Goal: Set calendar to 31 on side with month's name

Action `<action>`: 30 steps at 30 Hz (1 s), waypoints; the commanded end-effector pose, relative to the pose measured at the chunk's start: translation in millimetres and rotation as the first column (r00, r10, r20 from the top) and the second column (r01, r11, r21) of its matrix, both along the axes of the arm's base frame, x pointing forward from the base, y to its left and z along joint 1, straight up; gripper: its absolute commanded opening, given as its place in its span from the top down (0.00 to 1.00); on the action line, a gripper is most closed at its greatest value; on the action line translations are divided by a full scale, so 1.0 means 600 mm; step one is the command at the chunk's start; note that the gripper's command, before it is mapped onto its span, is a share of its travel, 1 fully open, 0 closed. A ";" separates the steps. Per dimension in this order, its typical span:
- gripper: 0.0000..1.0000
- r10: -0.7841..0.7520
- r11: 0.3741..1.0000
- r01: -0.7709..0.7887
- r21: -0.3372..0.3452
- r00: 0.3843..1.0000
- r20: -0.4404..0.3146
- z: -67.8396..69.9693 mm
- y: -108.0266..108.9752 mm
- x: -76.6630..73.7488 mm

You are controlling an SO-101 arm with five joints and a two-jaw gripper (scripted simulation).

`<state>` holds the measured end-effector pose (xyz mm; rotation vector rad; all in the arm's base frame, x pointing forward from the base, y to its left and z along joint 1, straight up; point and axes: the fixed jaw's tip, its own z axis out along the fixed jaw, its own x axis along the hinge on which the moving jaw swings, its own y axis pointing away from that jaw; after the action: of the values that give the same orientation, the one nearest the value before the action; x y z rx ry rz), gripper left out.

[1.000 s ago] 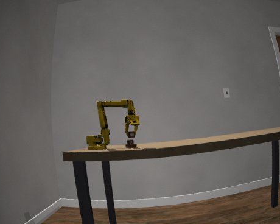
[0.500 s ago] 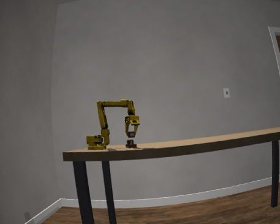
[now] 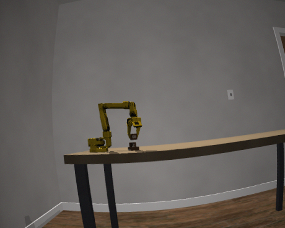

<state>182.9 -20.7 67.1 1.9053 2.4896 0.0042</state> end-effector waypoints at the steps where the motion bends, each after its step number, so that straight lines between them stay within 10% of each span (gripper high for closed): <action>1: 1.00 0.011 1.000 -0.011 -0.004 0.999 0.038 0.012 0.000 0.001; 30: 1.00 0.025 1.000 -0.025 -0.004 0.999 0.038 0.012 0.005 -0.001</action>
<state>180.9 -19.6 67.3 1.8991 2.4938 0.0046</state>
